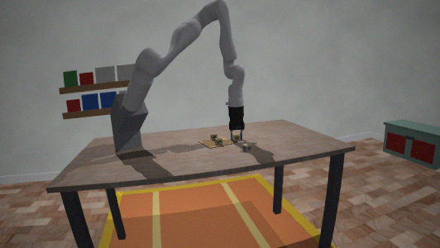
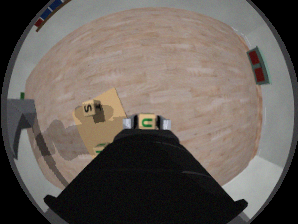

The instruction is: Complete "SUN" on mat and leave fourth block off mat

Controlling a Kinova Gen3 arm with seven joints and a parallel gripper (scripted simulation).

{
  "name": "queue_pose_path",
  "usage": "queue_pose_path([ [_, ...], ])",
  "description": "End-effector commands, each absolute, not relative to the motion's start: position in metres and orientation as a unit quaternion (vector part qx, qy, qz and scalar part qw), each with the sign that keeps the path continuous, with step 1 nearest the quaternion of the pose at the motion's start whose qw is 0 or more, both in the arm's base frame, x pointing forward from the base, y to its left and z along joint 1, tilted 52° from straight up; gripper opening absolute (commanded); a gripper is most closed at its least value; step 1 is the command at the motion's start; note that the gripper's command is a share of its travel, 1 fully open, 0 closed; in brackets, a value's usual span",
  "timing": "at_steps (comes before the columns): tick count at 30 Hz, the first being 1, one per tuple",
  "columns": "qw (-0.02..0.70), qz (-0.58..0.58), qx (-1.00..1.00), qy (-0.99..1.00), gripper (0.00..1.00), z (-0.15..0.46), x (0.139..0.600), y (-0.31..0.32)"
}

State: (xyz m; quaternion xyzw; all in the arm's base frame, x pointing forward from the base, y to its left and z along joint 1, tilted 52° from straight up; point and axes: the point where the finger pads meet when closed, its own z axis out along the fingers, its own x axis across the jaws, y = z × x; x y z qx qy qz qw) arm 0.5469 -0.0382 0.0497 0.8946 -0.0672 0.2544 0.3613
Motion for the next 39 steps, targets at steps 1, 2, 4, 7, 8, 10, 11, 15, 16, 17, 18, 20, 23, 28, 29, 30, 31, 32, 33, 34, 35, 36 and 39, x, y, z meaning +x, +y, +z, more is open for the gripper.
queue_pose_path([
  [1, 0.361, 0.255, 0.895, -0.067, 0.87, 0.05, 0.5472, -0.0373],
  [2, 0.361, 0.255, 0.895, -0.067, 0.87, 0.05, 0.5472, -0.0373],
  [4, 0.361, 0.255, 0.895, -0.067, 0.87, 0.05, 0.5472, -0.0373],
  [7, 0.361, 0.255, 0.895, -0.067, 0.87, 0.05, 0.5472, -0.0373],
  [8, 0.361, 0.255, 0.895, -0.067, 0.87, 0.05, 0.5472, -0.0373],
  [10, 0.361, 0.255, 0.895, -0.067, 0.87, 0.05, 0.5472, -0.0373],
  [11, 0.361, 0.255, 0.895, -0.067, 0.87, 0.05, 0.5472, -0.0373],
  [15, 0.361, 0.255, 0.895, -0.067, 0.87, 0.05, 0.5472, -0.0373],
  [16, 0.361, 0.255, 0.895, -0.067, 0.87, 0.05, 0.5472, -0.0373],
  [17, 0.361, 0.255, 0.895, -0.067, 0.87, 0.05, 0.5472, -0.0373],
  [18, 0.361, 0.255, 0.895, -0.067, 0.87, 0.05, 0.5472, -0.0373],
  [20, 0.361, 0.255, 0.895, -0.067, 0.87, 0.05, 0.5472, -0.0373],
  [23, 0.361, 0.255, 0.895, -0.067, 0.87, 0.05, 0.5472, -0.0373],
  [28, 0.361, 0.255, 0.895, -0.067, 0.87, 0.05, 0.5472, -0.0373],
  [29, 0.361, 0.255, 0.895, -0.067, 0.87, 0.05, 0.5472, -0.0373],
  [30, 0.361, 0.255, 0.895, -0.067, 0.87, 0.05, 0.5472, -0.0373],
  [31, 0.361, 0.255, 0.895, -0.067, 0.87, 0.05, 0.5472, -0.0373],
  [32, 0.361, 0.255, 0.895, -0.067, 0.87, 0.05, 0.5472, -0.0373],
  [33, 0.361, 0.255, 0.895, -0.067, 0.87, 0.05, 0.5472, -0.0373],
  [34, 0.361, 0.255, 0.895, -0.067, 0.87, 0.05, 0.5472, -0.0373],
  [35, 0.361, 0.255, 0.895, -0.067, 0.87, 0.05, 0.5472, -0.0373],
  [36, 0.361, 0.255, 0.895, -0.067, 0.57, 0.05, 0.5472, -0.0373],
  [39, 0.361, 0.255, 0.895, -0.067, 0.57, 0.05, 0.5472, -0.0373],
])
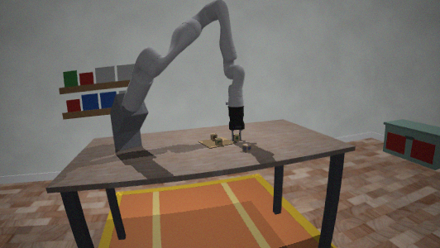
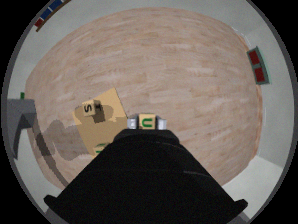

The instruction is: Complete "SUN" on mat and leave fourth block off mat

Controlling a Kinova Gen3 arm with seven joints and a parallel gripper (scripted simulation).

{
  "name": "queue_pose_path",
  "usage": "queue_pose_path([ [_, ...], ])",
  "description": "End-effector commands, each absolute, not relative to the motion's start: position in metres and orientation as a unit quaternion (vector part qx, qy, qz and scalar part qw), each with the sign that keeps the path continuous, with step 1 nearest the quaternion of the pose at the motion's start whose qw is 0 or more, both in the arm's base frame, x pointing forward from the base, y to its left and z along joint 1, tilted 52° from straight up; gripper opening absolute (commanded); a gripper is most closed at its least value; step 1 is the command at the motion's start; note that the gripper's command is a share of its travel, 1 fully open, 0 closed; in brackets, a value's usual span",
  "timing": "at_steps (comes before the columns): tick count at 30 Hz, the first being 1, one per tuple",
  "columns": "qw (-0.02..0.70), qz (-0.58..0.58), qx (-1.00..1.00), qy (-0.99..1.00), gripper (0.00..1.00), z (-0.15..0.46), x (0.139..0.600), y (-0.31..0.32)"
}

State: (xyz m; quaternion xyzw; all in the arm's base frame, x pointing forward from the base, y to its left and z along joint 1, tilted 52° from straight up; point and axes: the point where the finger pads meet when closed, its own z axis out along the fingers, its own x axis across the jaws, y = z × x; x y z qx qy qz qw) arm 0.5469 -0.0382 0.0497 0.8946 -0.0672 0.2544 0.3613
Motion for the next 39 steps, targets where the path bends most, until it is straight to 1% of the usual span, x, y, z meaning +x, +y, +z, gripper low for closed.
queue_pose_path([
  [1, 0.361, 0.255, 0.895, -0.067, 0.57, 0.05, 0.547, -0.037],
  [31, 0.361, 0.255, 0.895, -0.067, 0.57, 0.05, 0.547, -0.037],
  [39, 0.361, 0.255, 0.895, -0.067, 0.57, 0.06, 0.54, -0.026],
])
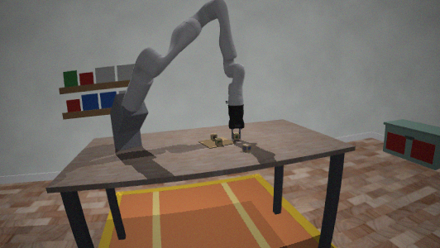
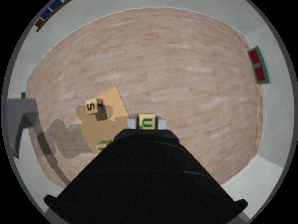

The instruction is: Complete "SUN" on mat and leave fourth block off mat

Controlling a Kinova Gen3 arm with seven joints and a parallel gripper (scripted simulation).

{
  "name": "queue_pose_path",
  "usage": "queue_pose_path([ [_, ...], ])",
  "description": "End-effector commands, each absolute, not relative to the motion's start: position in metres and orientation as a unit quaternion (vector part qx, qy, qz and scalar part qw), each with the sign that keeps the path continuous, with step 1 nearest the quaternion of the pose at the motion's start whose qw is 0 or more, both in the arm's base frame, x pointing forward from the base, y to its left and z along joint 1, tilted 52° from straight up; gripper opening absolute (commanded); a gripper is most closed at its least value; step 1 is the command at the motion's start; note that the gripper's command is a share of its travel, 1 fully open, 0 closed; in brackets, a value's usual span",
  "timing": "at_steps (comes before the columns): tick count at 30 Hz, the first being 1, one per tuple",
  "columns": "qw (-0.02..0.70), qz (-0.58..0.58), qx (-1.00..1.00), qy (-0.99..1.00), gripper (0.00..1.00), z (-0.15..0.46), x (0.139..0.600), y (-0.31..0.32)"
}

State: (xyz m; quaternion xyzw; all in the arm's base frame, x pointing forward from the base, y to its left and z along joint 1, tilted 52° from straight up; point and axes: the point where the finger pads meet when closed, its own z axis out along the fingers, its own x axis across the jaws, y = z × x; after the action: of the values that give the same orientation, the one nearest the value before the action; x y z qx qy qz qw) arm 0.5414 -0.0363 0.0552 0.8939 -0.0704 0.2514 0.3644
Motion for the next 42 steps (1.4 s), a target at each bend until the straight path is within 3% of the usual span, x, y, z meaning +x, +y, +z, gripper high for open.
queue_pose_path([
  [1, 0.361, 0.255, 0.895, -0.067, 0.57, 0.064, 0.538, -0.022],
  [12, 0.361, 0.255, 0.895, -0.067, 0.57, 0.107, 0.509, 0.027],
  [31, 0.364, 0.249, 0.896, -0.054, 0.57, 0.105, 0.492, 0.028],
  [37, 0.383, 0.221, 0.897, 0.014, 0.57, 0.081, 0.421, 0.013],
  [42, 0.387, 0.215, 0.896, 0.029, 0.57, 0.077, 0.407, 0.009],
])
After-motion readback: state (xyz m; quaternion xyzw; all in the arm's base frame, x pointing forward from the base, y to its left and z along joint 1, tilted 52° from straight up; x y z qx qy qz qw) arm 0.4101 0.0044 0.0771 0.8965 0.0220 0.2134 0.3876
